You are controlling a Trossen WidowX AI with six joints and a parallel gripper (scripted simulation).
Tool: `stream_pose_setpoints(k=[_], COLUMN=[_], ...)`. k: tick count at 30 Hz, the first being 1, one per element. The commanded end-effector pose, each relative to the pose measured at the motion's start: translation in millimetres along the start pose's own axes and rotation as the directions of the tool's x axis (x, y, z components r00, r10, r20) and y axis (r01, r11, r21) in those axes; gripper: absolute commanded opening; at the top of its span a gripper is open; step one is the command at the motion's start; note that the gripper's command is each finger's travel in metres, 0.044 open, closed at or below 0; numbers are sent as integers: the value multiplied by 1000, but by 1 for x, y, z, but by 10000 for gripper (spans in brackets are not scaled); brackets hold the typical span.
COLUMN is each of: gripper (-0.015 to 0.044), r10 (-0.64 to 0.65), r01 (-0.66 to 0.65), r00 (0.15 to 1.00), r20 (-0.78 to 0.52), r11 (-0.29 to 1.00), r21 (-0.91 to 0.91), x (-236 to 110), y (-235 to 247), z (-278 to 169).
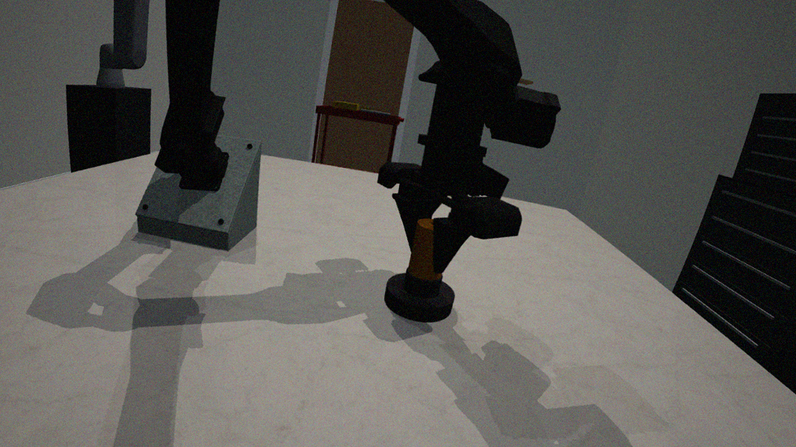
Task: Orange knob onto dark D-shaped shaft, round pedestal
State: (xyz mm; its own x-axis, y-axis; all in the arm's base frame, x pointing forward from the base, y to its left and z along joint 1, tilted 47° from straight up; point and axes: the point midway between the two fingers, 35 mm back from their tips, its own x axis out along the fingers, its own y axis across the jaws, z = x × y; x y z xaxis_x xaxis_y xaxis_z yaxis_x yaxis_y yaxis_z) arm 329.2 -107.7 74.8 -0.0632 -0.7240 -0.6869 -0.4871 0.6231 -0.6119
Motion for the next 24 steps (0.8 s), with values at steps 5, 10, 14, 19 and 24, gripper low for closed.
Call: stream_pose_setpoints(k=[5,10,14,19,24], gripper=[53,184,289,420,440], r10=[0,0,0,0,0], r01=[0,0,0,0,0], r00=[1000,1000,1000,1000,1000], r20=[0,0,0,0,0], r11=[1000,1000,1000,1000,1000], r21=[-5,-5,-5,-5,-5], x=[-1,-1,-1,-1,-1], y=[0,0,0,0,0], z=[0,0,0,0,0])
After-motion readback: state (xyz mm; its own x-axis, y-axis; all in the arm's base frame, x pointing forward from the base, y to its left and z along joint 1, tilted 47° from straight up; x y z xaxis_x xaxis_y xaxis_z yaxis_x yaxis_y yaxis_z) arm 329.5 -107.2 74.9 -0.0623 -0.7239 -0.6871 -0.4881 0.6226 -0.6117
